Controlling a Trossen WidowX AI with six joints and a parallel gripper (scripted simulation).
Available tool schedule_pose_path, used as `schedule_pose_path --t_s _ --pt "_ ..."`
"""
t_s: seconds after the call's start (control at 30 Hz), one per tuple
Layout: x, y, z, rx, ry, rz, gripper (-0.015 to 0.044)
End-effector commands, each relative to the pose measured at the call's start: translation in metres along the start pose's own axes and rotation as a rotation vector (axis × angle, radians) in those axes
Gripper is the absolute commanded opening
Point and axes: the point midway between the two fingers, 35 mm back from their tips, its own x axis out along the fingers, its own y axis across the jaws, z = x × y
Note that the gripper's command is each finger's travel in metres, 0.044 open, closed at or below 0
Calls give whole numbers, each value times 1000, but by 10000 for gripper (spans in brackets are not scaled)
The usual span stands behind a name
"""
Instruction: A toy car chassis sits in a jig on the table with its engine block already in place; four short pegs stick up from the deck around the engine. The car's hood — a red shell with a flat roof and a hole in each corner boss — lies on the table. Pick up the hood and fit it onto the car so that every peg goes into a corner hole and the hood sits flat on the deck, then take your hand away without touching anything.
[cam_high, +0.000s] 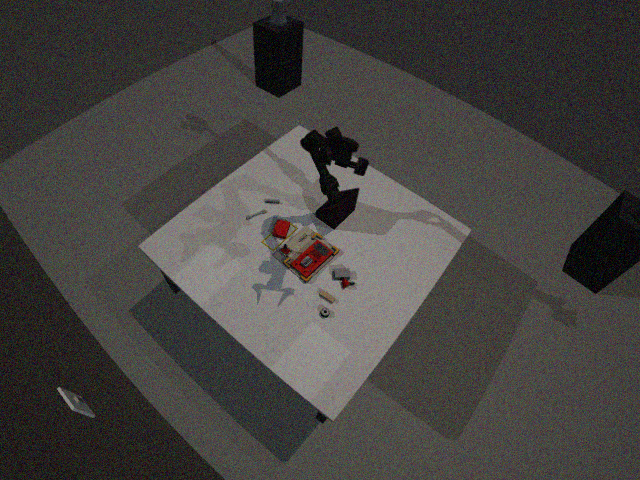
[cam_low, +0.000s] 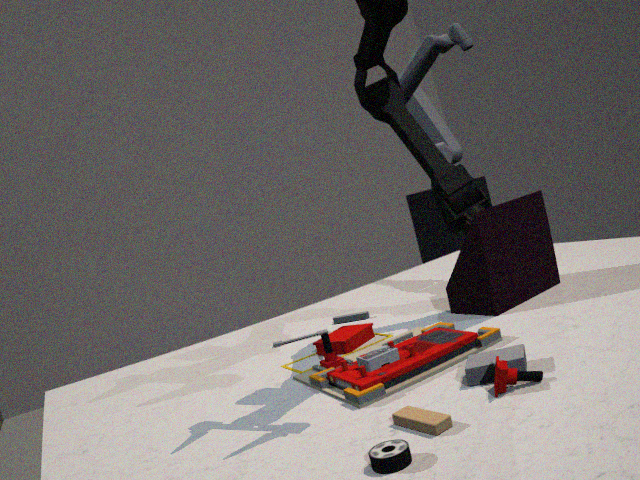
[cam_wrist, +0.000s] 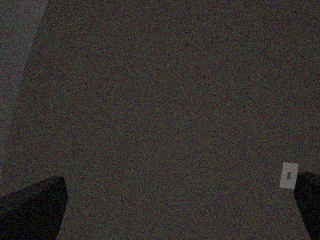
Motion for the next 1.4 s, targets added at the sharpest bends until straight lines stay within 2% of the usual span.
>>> schedule_pose_path --t_s 0.0,0.33,0.63,1.03,1.37 --pt "8 -22 -46 -10 130 -15 440" --pt "1 -73 -181 -35 508 -30 440" --pt "-46 -118 -294 -28 858 -46 440" --pt "-155 -158 -413 27 1341 -38 440" --pt "-277 -172 -470 116 1746 2 440"
